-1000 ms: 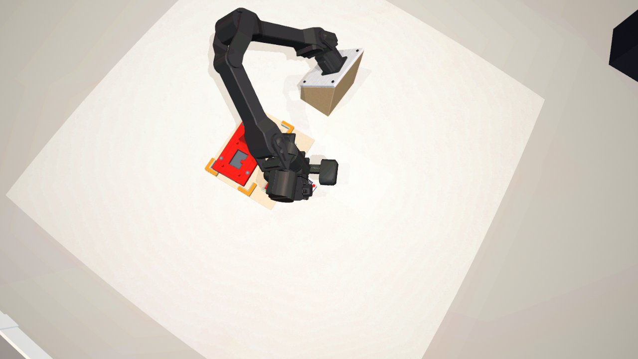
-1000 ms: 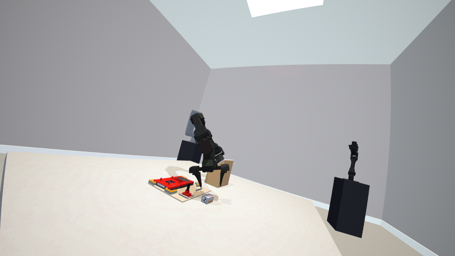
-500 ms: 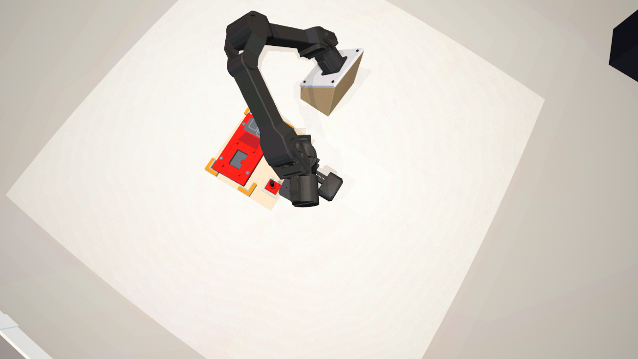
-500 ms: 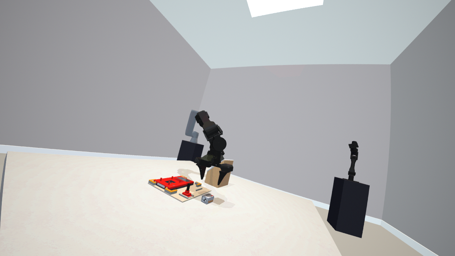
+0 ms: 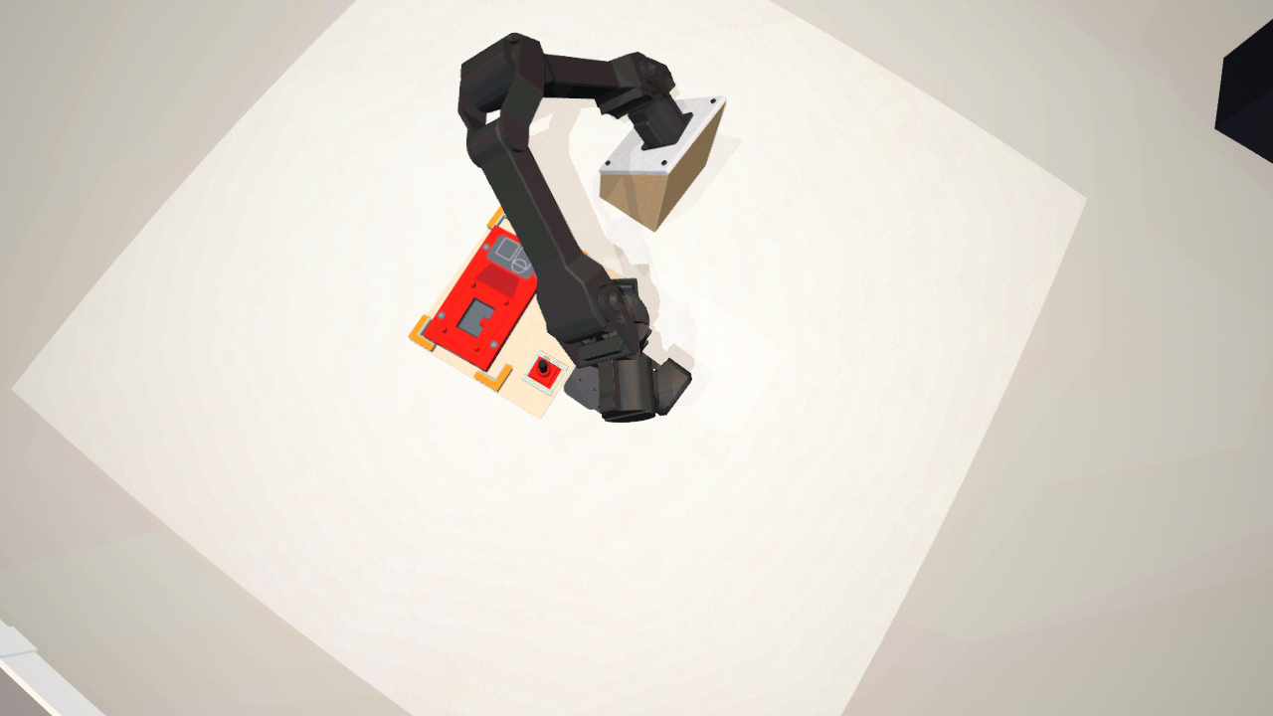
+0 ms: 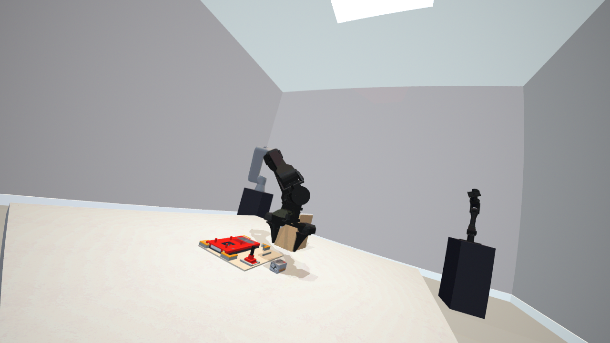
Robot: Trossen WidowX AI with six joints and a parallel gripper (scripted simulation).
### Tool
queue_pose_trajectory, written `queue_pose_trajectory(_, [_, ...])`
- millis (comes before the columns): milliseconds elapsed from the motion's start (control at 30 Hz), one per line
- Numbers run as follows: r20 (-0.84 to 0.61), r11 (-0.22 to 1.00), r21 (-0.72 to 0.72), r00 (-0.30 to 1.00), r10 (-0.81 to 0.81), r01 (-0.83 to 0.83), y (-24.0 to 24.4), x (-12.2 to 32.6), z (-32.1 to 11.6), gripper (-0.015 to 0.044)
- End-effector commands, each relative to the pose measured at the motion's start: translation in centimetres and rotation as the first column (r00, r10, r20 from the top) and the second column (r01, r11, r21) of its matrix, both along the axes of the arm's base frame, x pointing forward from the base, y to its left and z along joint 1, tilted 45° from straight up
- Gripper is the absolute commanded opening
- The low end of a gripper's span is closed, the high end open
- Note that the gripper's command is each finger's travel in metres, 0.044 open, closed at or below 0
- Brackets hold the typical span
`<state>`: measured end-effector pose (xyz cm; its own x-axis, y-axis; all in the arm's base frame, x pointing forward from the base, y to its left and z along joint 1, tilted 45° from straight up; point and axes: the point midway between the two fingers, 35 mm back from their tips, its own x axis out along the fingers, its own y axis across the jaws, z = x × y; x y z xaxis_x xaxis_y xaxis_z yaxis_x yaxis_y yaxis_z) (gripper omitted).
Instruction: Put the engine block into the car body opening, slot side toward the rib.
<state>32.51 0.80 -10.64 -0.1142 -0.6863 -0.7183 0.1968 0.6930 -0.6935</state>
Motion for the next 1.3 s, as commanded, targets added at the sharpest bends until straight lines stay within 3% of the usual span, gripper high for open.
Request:
queue_pose_trajectory(0, [-0.014, 1.000, -0.010, 1.000, -0.008, 0.008, -1.6, -0.7, -1.5, 0.0440])
queue_pose_trajectory(967, [-0.014, 1.000, -0.012, 1.000, -0.008, 0.008, -4.6, -1.2, -4.3, 0.0440])
queue_pose_trajectory(1267, [-0.014, 1.000, -0.012, 1.000, -0.008, 0.008, -4.6, -1.2, -4.3, 0.0204])
